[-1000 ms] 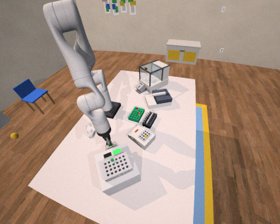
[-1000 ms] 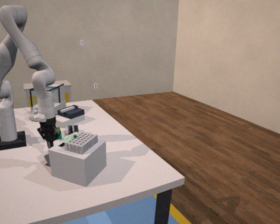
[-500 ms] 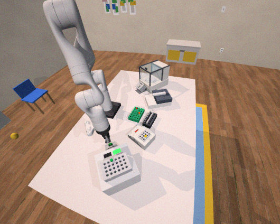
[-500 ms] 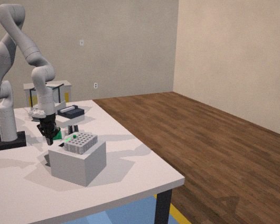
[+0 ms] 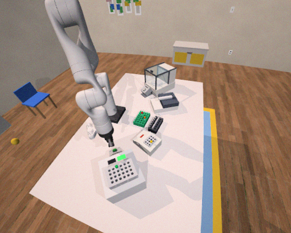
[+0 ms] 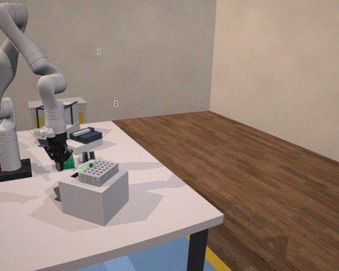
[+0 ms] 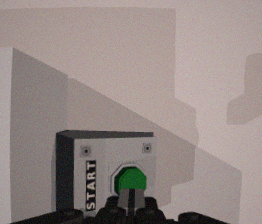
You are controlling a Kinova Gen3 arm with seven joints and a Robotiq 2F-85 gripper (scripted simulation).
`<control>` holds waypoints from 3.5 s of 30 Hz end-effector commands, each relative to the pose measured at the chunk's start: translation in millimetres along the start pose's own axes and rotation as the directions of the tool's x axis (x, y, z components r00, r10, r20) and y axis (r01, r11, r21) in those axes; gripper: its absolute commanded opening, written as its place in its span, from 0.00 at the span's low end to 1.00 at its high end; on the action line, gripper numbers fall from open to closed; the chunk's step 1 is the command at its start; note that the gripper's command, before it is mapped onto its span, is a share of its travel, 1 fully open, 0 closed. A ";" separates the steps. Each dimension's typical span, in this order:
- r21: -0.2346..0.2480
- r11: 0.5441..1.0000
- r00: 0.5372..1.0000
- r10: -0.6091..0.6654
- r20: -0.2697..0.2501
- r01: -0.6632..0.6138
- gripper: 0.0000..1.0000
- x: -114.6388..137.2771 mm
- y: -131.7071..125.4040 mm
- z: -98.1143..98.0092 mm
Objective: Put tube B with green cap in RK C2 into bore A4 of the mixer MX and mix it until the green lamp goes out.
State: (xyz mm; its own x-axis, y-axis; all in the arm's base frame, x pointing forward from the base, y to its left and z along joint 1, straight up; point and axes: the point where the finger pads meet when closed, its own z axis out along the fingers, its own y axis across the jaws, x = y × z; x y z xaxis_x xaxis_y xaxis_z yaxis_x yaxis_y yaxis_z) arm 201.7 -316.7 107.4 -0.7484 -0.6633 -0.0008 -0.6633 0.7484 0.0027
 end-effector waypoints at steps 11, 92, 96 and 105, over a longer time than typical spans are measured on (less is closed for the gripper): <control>0.001 1.000 1.000 0.000 0.000 0.000 0.10 0.1 -0.4 -15.4; 0.001 0.750 0.750 0.662 0.001 -0.662 0.10 -77.0 69.5 -142.6; 0.001 0.750 0.750 0.662 0.001 -0.662 0.10 -84.2 76.0 -151.8; 0.001 0.750 0.750 0.662 0.001 -0.662 0.10 -96.7 87.4 -167.8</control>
State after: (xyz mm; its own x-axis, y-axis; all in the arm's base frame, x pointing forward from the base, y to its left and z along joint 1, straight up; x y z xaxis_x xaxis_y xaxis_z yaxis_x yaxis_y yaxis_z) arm 215.6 -191.5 271.2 -1.0000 -0.0023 0.0014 -0.0023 1.0000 0.0029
